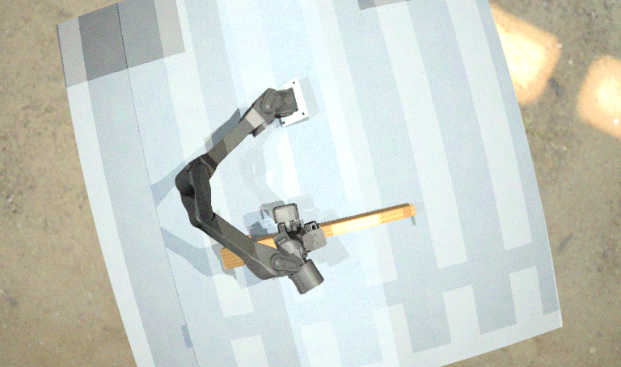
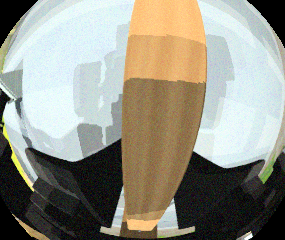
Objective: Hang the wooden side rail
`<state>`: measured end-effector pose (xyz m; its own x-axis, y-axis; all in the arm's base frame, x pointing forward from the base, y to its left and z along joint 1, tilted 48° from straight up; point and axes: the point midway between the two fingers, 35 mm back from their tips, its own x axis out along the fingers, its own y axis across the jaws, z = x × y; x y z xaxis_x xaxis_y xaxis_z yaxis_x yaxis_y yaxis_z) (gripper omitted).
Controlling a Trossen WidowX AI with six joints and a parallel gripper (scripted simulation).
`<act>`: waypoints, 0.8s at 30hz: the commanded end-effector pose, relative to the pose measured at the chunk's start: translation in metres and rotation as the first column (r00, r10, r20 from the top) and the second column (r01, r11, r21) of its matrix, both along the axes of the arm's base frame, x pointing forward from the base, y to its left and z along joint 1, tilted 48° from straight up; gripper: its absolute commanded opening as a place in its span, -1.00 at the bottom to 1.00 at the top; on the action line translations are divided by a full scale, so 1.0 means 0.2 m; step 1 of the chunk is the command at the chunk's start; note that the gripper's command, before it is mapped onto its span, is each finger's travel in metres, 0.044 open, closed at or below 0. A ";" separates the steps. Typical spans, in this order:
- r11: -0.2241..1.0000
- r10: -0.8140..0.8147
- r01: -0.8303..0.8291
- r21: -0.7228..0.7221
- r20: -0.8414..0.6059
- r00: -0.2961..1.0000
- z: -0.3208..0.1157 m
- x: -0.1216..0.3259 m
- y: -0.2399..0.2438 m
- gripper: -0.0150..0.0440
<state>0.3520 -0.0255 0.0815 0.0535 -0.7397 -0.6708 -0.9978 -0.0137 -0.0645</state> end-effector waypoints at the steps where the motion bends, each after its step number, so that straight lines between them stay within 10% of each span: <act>1: 1.000 0.010 -0.010 -0.001 0.012 1.000 0.02 0.01 0.01 -0.49; 24: 1.000 0.010 -0.010 -0.001 0.012 1.000 0.04 0.01 0.01 -0.49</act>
